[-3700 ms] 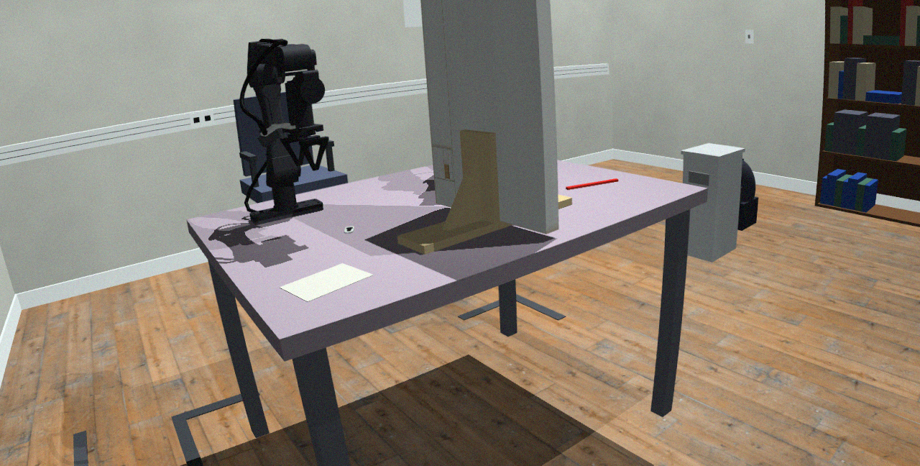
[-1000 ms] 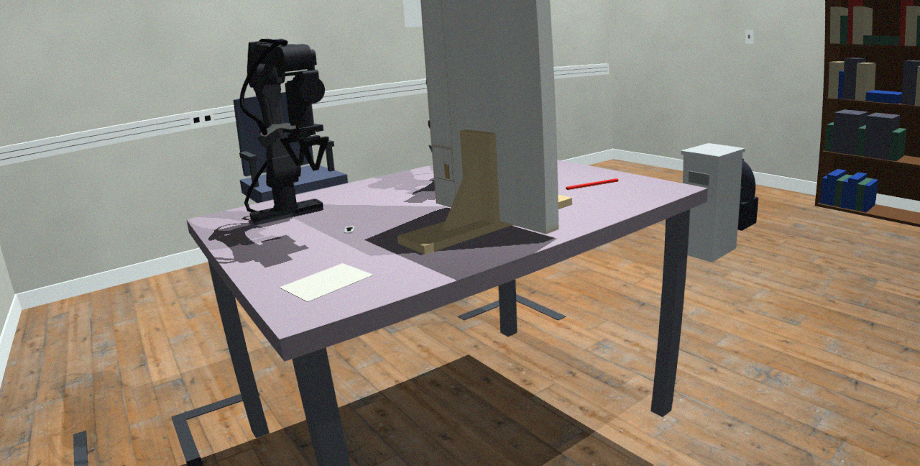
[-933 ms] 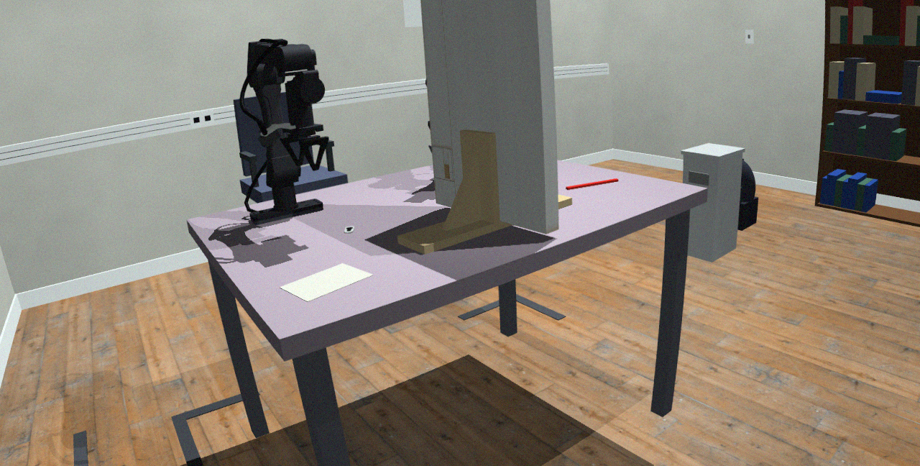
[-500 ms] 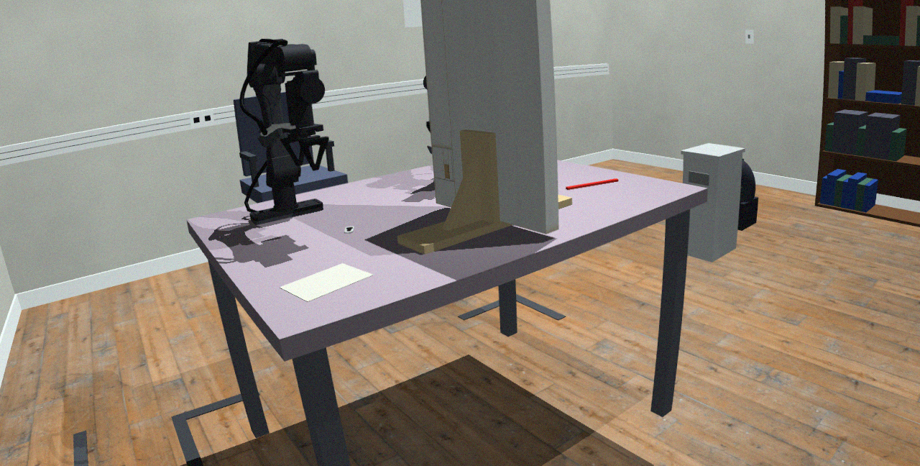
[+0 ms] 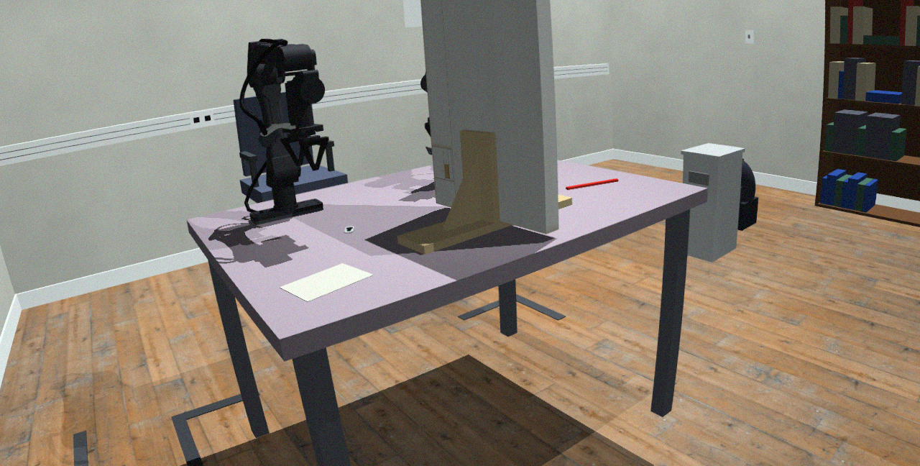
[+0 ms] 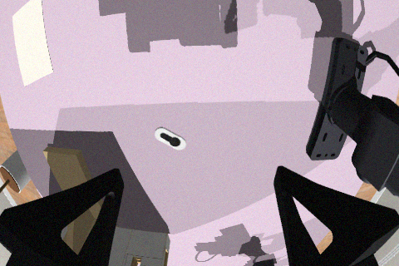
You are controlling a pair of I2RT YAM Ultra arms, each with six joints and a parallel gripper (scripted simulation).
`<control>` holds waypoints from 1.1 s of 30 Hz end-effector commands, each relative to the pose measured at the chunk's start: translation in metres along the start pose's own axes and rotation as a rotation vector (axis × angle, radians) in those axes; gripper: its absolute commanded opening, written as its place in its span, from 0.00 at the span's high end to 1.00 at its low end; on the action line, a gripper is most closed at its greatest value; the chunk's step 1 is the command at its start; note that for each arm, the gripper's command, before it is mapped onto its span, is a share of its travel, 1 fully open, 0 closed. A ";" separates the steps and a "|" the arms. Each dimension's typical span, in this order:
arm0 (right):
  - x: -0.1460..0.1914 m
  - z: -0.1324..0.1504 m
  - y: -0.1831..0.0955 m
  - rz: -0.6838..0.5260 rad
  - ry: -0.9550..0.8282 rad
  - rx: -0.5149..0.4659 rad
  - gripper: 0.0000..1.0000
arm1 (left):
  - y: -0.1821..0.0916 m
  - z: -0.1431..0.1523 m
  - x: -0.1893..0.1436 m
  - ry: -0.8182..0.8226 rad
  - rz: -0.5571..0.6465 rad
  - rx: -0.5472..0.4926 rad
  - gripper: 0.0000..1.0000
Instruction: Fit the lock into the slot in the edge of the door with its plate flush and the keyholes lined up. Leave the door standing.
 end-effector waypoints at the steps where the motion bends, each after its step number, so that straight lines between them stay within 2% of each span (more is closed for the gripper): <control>1: -0.001 0.000 -0.003 -0.005 0.000 -0.006 0.00 | -0.009 -0.012 -0.012 0.012 0.076 -0.084 0.23; 33: -0.001 0.000 -0.003 -0.005 0.000 -0.006 0.00 | -0.008 -0.004 -0.010 0.221 0.081 -0.206 0.23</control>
Point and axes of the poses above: on each arm, the point where the finger pads meet when closed, its own y axis out along the fingers, its own x axis across the jaws, z = x × y, the point moved 6 cm from there along -y, back along the fingers, and after that the axes turned 12 degrees about y, right-handed, at the moved point
